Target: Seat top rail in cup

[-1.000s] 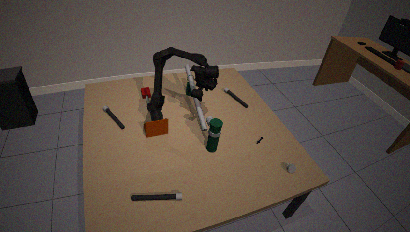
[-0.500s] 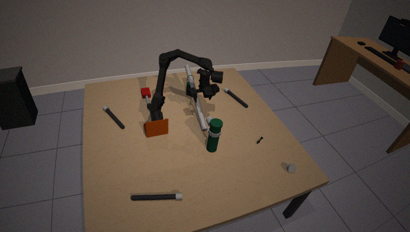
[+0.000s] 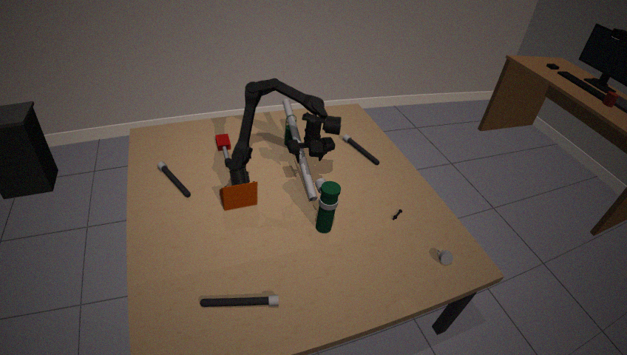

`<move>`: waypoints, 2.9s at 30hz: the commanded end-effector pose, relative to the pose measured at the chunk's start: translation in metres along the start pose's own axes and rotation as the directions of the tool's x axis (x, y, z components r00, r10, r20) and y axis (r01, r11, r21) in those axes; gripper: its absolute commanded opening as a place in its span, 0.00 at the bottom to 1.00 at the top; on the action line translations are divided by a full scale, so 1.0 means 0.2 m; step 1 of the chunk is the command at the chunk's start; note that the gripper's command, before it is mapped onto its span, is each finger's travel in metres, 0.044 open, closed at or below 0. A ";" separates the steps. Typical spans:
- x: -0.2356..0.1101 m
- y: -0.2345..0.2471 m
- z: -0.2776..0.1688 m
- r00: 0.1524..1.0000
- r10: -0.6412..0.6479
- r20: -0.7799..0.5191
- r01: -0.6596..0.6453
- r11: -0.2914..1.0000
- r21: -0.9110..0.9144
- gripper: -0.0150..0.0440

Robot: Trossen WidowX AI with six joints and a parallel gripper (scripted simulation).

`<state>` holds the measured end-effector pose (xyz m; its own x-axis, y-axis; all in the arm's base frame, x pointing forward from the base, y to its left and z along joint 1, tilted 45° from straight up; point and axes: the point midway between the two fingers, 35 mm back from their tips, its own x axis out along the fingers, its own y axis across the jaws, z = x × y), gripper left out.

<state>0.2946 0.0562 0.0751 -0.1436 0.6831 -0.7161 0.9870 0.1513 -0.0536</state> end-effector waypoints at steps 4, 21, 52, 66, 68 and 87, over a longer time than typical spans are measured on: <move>0.08 0.00 0.00 1.000 0.006 -0.003 -0.006 1.000 0.001 1.00; 0.20 0.01 0.00 1.000 0.006 -0.002 -0.006 1.000 0.001 1.00; 0.41 0.00 -0.01 1.000 0.006 -0.006 -0.006 1.000 0.001 0.82; 0.41 0.00 -0.01 1.000 0.006 -0.006 -0.006 1.000 0.001 0.50; 0.41 0.00 -0.01 1.000 0.006 -0.006 -0.006 1.000 0.001 0.48; 0.07 -0.01 0.07 0.975 0.002 0.222 -0.006 1.000 0.016 0.25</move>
<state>0.2867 0.0775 0.0405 -0.1431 0.5737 -0.8065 0.9861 0.1523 -0.0666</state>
